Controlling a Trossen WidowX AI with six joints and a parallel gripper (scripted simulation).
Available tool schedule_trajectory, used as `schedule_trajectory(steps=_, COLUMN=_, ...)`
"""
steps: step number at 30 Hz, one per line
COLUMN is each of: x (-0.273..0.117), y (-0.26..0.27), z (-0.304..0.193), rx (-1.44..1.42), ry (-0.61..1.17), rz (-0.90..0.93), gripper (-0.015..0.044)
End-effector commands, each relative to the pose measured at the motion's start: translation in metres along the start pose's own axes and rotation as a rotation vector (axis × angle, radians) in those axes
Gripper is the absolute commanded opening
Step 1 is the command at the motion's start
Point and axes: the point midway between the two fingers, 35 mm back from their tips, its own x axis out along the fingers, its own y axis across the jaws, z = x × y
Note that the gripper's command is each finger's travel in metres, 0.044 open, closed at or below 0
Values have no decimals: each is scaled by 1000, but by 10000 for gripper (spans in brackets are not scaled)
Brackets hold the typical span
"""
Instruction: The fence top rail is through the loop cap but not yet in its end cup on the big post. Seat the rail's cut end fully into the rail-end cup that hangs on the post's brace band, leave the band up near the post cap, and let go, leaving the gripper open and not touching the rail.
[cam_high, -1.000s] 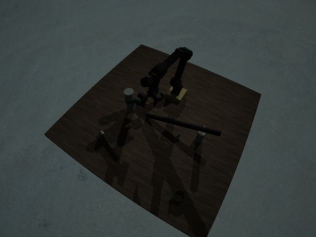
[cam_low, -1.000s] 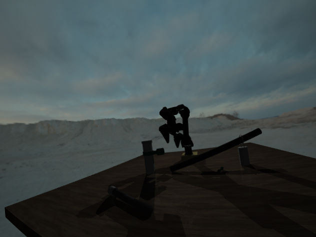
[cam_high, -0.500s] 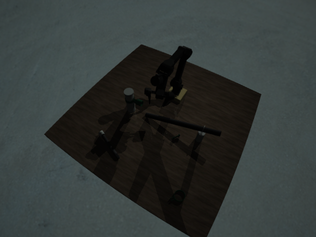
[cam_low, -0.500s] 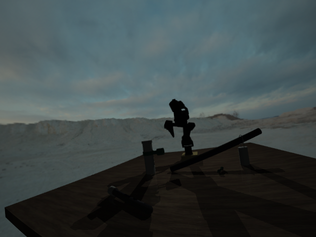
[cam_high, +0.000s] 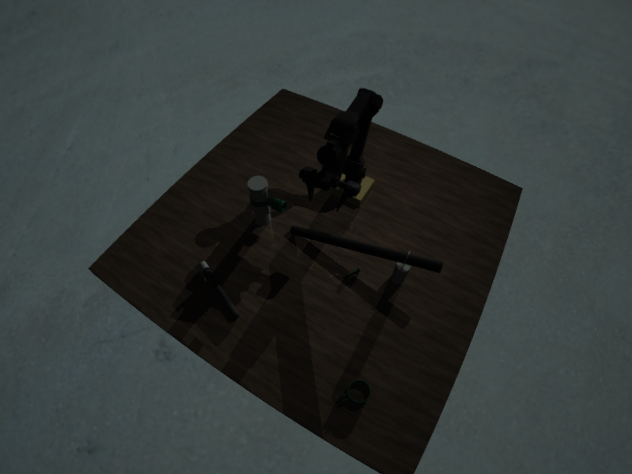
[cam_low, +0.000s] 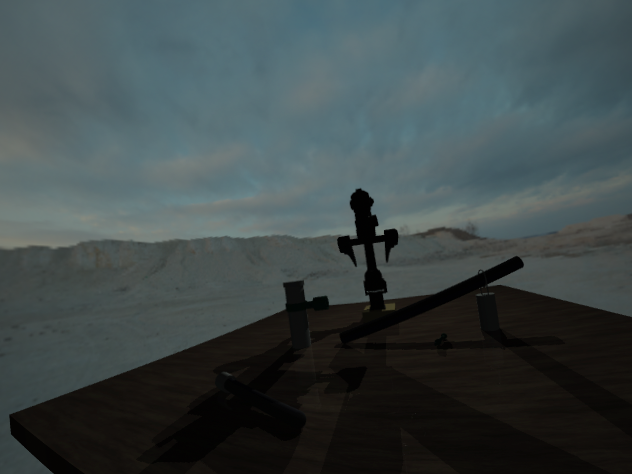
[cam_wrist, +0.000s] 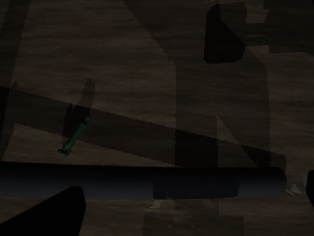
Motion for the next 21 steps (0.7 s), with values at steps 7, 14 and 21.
schedule_trajectory(steps=7, x=33, y=6, z=-11, rx=-589, ry=195, rz=67, gripper=440)
schedule_trajectory(steps=14, x=67, y=13, z=-27, rx=-1248, ry=366, rz=284, gripper=440)
schedule_trajectory(steps=21, x=78, y=16, z=-34, rx=-1470, ry=405, rz=394, gripper=440)
